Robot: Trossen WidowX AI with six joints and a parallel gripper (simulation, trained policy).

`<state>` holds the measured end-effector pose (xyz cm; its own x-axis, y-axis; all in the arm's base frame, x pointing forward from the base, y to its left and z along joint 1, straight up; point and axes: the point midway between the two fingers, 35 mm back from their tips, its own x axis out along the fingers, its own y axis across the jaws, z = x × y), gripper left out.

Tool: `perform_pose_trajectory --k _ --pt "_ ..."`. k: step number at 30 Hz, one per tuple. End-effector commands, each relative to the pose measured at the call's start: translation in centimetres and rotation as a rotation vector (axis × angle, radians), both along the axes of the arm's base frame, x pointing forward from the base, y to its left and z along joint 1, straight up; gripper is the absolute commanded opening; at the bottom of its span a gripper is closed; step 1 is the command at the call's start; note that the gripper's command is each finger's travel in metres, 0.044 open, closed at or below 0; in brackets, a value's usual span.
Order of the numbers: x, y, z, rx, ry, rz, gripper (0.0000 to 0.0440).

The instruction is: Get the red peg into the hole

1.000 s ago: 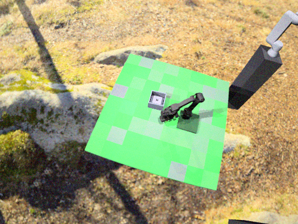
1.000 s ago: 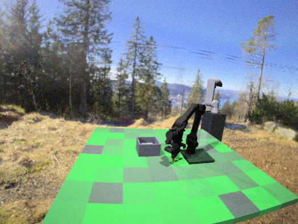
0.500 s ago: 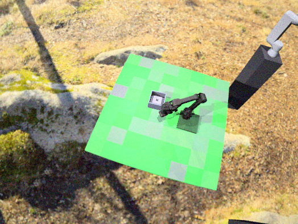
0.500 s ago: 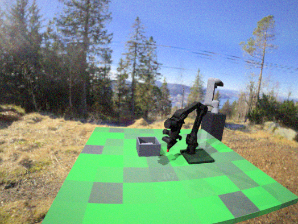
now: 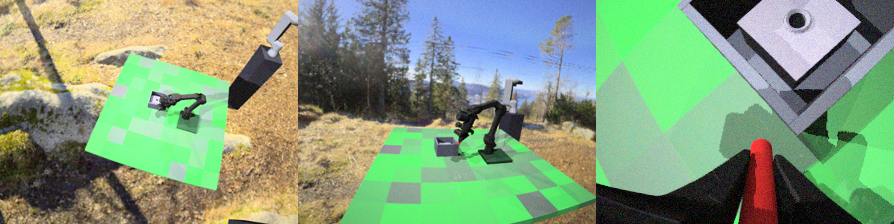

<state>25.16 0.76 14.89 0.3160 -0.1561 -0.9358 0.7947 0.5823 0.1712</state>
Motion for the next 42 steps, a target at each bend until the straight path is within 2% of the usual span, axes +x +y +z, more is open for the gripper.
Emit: perform_pose_trajectory --k 1,24,42 --pt "1.0 -1.6 0.4 -0.022 -0.015 -0.018 0.0000" --pt "5.2 -8.7 -1.1 -0.045 -0.049 -0.136 0.0003" --pt "6.8 -10.7 -4.9 -0.006 0.031 -0.134 0.0004"
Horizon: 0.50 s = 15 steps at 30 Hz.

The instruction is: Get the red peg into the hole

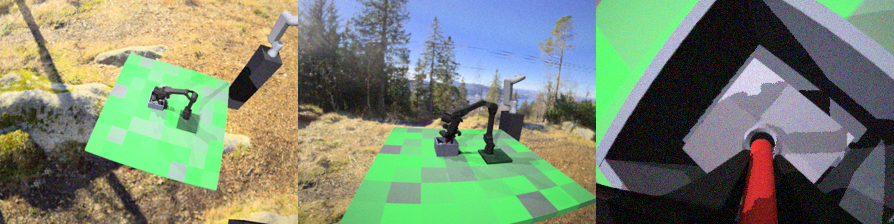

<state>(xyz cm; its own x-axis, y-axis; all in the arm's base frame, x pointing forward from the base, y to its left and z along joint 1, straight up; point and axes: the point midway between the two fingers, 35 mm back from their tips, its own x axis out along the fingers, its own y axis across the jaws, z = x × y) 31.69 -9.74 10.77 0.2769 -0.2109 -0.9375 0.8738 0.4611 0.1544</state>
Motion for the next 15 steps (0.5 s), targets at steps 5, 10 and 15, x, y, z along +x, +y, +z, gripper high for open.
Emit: perform_pose_trajectory --k 5,10,15 --pt "0.6 -0.6 -1.7 0.005 0.047 0.035 0.0099" --pt "0.7 -0.8 -2.0 0.001 0.086 0.062 0.0162" --pt "1.6 -1.3 -1.5 -0.014 0.096 0.082 0.0158"
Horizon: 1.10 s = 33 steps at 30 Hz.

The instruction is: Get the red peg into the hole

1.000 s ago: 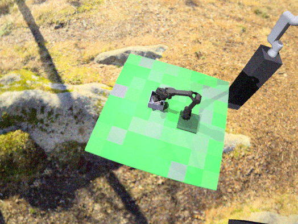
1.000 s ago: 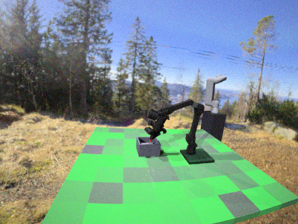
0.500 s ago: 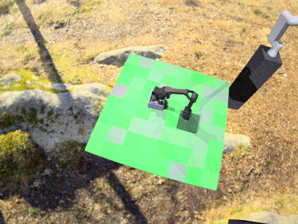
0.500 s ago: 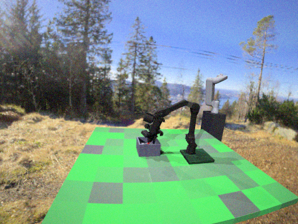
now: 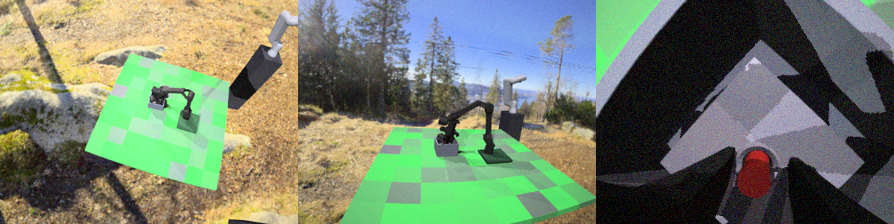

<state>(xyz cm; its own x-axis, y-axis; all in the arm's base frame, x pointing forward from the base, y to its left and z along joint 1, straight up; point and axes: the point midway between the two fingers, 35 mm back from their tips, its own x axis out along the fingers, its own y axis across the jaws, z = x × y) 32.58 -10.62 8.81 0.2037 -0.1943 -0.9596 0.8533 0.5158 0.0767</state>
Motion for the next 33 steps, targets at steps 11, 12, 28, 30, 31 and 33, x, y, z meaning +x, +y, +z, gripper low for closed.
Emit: perform_pose_trajectory --k 11,12,28,30,31,33 --pt "2.9 -1.4 1.7 -0.015 0.019 0.076 0.0135" --pt "3.0 -1.5 1.7 -0.014 0.021 0.080 0.0135" --pt "4.2 -3.8 1.7 -0.005 0.077 0.118 0.0124" --pt "4.3 -4.1 1.7 -0.003 0.084 0.120 0.0123" --pt "4.3 -4.3 1.6 -0.002 0.087 0.120 0.0123" --pt "4.3 -4.6 1.6 0.000 0.094 0.121 0.0123"
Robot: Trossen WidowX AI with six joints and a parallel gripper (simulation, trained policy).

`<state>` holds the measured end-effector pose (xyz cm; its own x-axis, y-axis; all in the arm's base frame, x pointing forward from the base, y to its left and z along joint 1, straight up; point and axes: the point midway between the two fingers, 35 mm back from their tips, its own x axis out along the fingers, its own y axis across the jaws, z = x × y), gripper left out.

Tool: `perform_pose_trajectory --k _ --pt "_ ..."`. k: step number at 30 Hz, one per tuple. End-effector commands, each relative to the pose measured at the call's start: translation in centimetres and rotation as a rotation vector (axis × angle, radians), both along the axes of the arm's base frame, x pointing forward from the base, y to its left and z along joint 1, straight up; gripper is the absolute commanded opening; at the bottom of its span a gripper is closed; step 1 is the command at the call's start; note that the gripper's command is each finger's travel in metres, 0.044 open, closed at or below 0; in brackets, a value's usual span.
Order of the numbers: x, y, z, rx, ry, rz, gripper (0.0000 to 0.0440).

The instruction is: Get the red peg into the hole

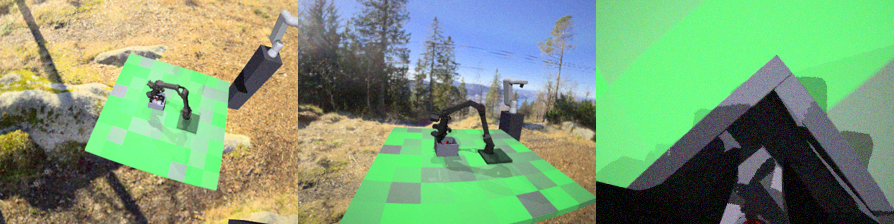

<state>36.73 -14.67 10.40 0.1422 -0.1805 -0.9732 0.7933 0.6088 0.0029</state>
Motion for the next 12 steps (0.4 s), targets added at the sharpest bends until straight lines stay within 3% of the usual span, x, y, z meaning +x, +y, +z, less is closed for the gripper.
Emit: perform_pose_trajectory --k 1,12 --pt "0.1 -0.7 0.0 0.007 0.012 0.008 0.0123" --pt "-0.2 -3.0 0.2 0.000 0.033 0.001 0.0127"
